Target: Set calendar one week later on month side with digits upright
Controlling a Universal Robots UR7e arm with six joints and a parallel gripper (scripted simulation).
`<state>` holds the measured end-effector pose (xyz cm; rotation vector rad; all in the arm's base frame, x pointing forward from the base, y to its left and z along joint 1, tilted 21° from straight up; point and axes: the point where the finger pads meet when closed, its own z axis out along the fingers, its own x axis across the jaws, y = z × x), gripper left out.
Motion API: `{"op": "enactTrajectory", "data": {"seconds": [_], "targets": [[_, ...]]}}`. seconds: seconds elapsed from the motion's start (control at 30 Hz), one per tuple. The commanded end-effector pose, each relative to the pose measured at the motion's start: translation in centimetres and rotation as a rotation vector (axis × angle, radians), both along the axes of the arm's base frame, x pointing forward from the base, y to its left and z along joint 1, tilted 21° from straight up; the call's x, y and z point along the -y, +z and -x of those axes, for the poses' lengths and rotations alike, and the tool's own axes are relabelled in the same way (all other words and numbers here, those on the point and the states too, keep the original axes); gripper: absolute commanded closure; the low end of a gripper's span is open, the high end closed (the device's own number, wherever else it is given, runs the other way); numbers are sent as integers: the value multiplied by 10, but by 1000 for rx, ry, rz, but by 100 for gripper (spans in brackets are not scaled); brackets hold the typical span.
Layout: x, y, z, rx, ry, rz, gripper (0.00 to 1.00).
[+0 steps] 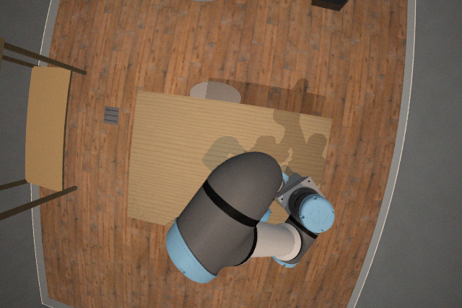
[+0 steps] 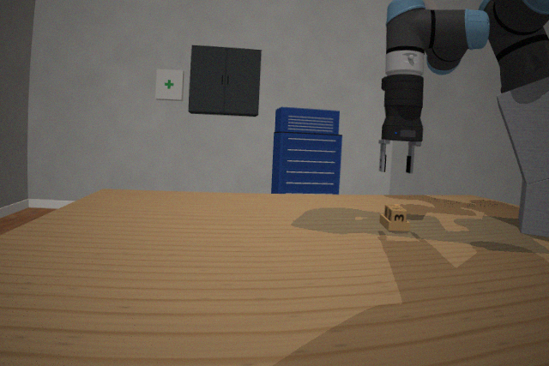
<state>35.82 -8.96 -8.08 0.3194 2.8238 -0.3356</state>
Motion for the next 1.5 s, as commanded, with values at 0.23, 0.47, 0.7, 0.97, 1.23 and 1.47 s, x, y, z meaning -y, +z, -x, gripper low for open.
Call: {"op": "enactTrajectory", "data": {"seconds": [0.23,0.47,0.7,0.97,1.23,1.47], "targets": [[-1,0,0,0,1,0,0],[-2,3,2,-1,2,0,0],[-5,13,5,-1,2,0,0],[-9,25,8,-1,2,0,0],[-14,44,13,-1,2,0,0],[-16,54,16,-1,2,0,0]]}}
